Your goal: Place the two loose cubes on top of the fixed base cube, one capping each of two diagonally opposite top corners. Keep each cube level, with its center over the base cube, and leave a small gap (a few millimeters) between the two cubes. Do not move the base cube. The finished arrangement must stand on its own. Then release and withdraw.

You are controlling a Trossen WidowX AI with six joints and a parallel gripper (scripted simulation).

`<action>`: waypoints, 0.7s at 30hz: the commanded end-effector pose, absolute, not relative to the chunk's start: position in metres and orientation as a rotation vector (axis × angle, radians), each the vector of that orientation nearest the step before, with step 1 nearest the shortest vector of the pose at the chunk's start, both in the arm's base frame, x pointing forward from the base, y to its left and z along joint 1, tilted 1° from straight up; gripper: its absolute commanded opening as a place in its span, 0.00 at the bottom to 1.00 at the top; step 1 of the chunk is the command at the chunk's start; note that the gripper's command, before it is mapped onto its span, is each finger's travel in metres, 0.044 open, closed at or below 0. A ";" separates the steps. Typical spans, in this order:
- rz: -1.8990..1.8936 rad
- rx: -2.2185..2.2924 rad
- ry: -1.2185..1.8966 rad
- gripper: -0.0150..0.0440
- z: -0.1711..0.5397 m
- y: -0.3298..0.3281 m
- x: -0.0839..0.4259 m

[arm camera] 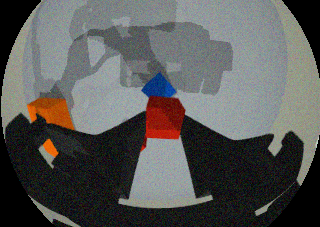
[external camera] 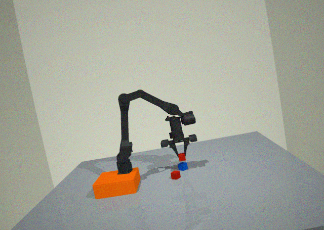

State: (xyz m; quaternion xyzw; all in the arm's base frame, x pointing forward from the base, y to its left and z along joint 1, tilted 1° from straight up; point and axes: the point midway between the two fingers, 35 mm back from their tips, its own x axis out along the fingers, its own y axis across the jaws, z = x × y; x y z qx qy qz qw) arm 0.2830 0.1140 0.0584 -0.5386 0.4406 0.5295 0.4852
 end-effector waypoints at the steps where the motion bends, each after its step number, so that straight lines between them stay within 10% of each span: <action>1: 1.301 -1.316 1.083 0.43 0.045 0.114 0.280; 21: 1.299 -1.313 1.085 0.43 0.037 0.114 0.280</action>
